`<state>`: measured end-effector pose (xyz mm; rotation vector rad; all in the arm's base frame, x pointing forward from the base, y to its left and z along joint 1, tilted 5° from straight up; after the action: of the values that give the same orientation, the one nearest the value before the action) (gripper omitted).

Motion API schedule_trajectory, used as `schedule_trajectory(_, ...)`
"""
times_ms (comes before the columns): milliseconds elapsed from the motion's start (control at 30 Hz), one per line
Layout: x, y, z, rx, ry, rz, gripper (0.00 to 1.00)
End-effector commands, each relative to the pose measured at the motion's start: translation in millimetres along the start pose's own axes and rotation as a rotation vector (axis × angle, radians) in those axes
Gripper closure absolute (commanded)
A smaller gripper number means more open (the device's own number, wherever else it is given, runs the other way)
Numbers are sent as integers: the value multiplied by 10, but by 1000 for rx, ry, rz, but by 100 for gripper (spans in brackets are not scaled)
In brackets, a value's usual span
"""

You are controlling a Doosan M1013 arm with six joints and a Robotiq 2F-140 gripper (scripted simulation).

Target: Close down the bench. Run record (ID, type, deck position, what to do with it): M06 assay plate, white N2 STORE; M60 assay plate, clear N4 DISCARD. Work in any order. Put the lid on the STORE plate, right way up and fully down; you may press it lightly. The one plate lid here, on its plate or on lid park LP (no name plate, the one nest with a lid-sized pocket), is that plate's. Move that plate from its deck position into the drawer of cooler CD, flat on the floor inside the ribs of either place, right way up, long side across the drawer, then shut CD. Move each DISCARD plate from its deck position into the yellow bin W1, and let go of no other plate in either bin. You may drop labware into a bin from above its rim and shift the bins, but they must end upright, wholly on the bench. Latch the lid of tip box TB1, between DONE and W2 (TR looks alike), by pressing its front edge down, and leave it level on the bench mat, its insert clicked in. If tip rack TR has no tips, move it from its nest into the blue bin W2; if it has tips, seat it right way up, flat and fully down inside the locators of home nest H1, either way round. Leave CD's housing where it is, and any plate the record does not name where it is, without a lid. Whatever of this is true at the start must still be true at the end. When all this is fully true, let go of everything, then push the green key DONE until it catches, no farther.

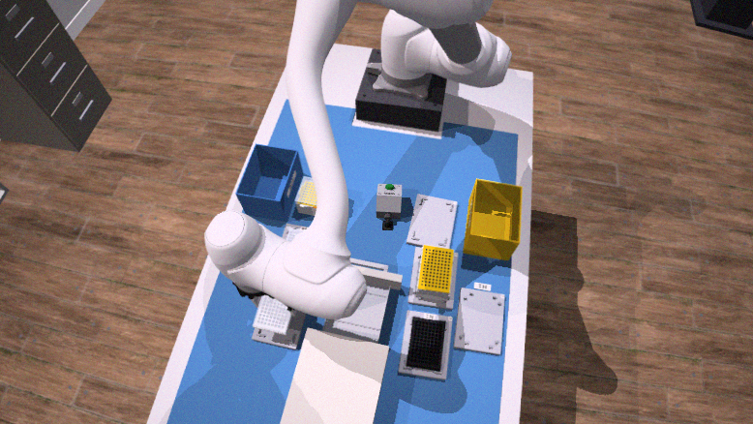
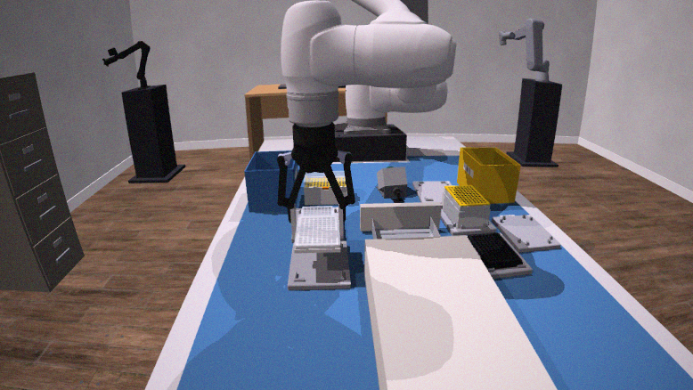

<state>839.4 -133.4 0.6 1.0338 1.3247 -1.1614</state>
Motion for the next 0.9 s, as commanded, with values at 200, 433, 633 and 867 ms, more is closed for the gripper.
schedule_trajectory(200, -102, 0, 0, 0, 0, 0, 100)
schedule_trajectory(433, -195, 0, 0, 0, 0, 0, 100)
schedule_trajectory(633, -248, 0, 0, 0, 0, 0, 100)
schedule_trajectory(867, -342, 0, 0, 0, 0, 0, 100)
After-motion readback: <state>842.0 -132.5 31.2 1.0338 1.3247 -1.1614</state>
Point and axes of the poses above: the point where the finger pads meet when closed, its own x axis out along the fingers, its own z axis across the jaws, y = z × x, the point moved 5 cm from there along -x, back along the fingers, and after that the axes turned 6 degrees about -x, right-handed, at the moved point
